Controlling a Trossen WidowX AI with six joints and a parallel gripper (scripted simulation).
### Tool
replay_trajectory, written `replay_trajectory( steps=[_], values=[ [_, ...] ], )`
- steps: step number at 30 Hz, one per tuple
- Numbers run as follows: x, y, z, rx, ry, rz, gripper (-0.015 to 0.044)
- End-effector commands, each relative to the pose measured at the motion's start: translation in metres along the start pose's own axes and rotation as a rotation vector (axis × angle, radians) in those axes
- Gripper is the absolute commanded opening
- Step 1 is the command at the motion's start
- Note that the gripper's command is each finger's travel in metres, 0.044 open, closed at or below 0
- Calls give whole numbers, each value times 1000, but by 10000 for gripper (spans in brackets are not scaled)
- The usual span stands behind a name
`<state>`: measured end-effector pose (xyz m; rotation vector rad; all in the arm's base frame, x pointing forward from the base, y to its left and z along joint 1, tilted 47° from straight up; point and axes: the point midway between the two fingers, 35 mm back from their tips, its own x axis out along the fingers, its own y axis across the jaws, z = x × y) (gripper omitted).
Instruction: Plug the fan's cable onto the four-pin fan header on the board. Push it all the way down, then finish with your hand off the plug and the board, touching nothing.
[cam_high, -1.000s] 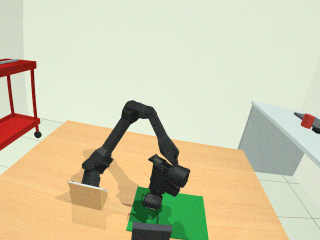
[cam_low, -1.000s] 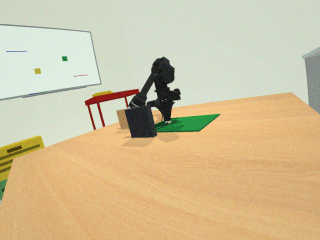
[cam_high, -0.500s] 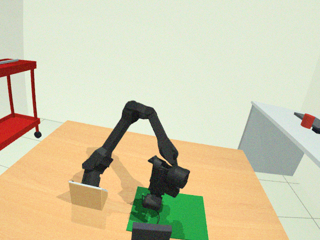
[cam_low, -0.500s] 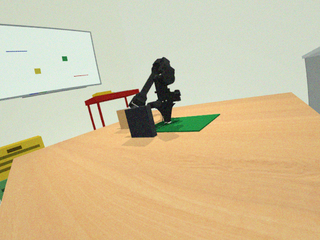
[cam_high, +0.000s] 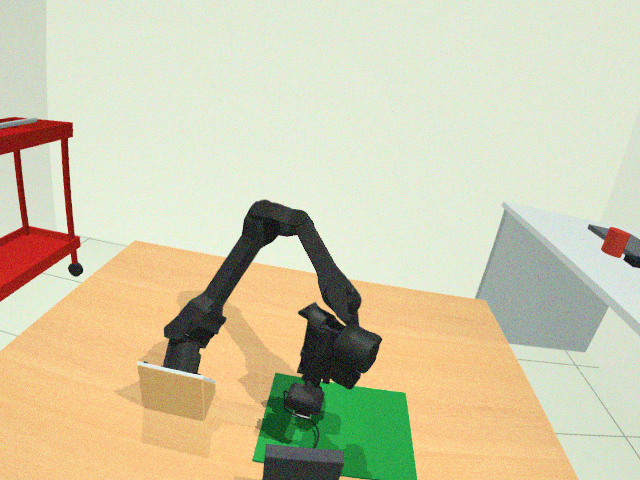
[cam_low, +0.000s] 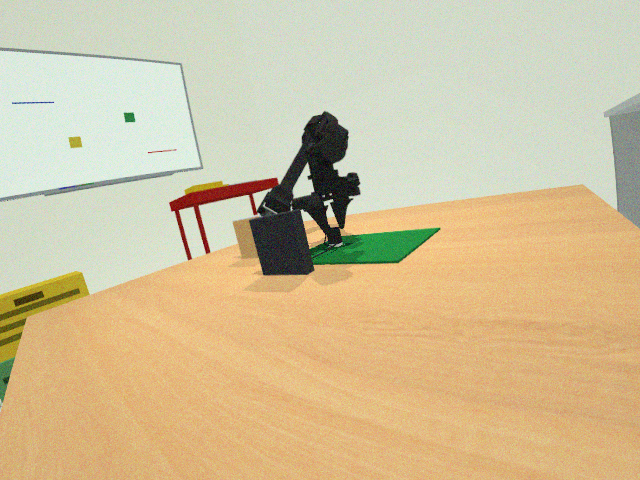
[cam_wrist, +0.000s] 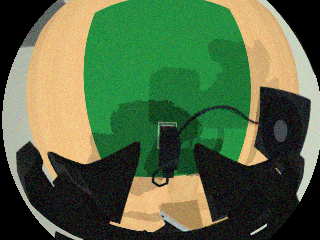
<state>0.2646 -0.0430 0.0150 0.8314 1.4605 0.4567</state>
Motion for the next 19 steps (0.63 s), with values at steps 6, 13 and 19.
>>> replay_trajectory(
  steps=[6,13,19],
  values=[
    [-37,-2,1,-4,-12,-5,260],
    [-44,3,58,-6,-16,-7,260],
    [-41,12,114,-9,-17,-4,260]
  ],
)
